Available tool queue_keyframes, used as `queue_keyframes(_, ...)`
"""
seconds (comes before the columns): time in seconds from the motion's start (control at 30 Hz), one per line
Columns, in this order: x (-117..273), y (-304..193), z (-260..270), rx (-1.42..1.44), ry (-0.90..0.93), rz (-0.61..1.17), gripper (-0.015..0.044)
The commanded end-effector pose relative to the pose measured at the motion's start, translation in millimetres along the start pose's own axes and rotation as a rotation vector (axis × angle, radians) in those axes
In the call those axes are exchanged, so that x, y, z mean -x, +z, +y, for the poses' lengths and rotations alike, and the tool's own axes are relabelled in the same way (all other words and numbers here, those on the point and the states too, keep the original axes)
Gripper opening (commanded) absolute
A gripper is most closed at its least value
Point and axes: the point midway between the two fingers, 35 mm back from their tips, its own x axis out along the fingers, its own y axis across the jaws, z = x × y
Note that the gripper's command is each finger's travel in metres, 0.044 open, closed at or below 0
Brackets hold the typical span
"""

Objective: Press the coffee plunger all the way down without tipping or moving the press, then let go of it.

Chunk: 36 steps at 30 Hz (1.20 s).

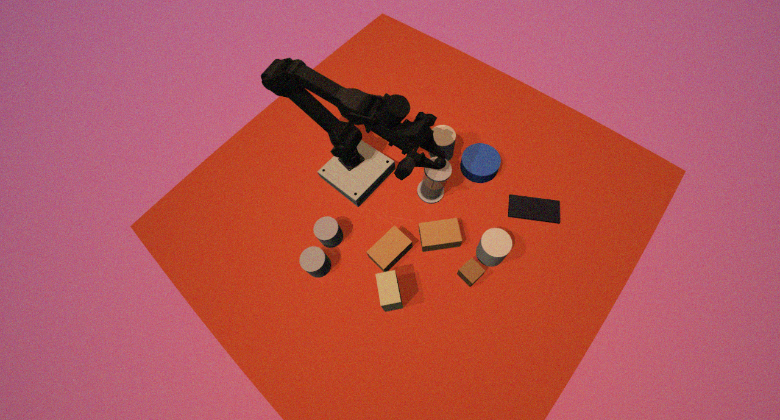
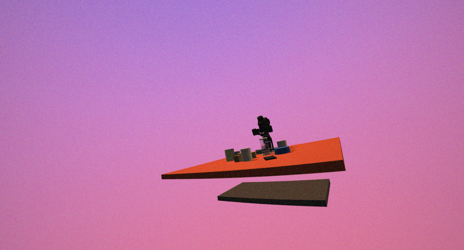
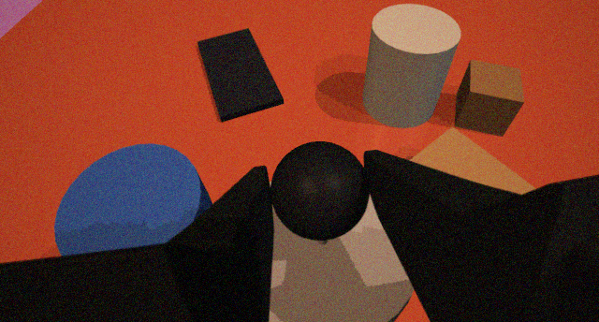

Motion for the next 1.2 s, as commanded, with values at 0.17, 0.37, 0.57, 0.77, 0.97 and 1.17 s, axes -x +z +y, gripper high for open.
queue_keyframes(0.17, 0.1, -0.4, 0.0, 0.000, 0.000, 0.002, 0.0178)
queue_keyframes(0.37, 0.1, -0.4, 0.0, 0.000, 0.000, 0.002, 0.0336)
queue_keyframes(0.57, 0.1, -0.4, 0.0, 0.000, 0.000, 0.002, 0.0440)
queue_keyframes(0.77, 15.7, 20.0, -1.5, -0.004, -0.001, 0.007, 0.0440)
queue_keyframes(0.97, 58.4, 56.4, -3.2, -0.012, -0.001, 0.020, 0.0440)
queue_keyframes(1.17, 58.7, 55.3, -3.3, -0.012, -0.001, 0.020, 0.0440)
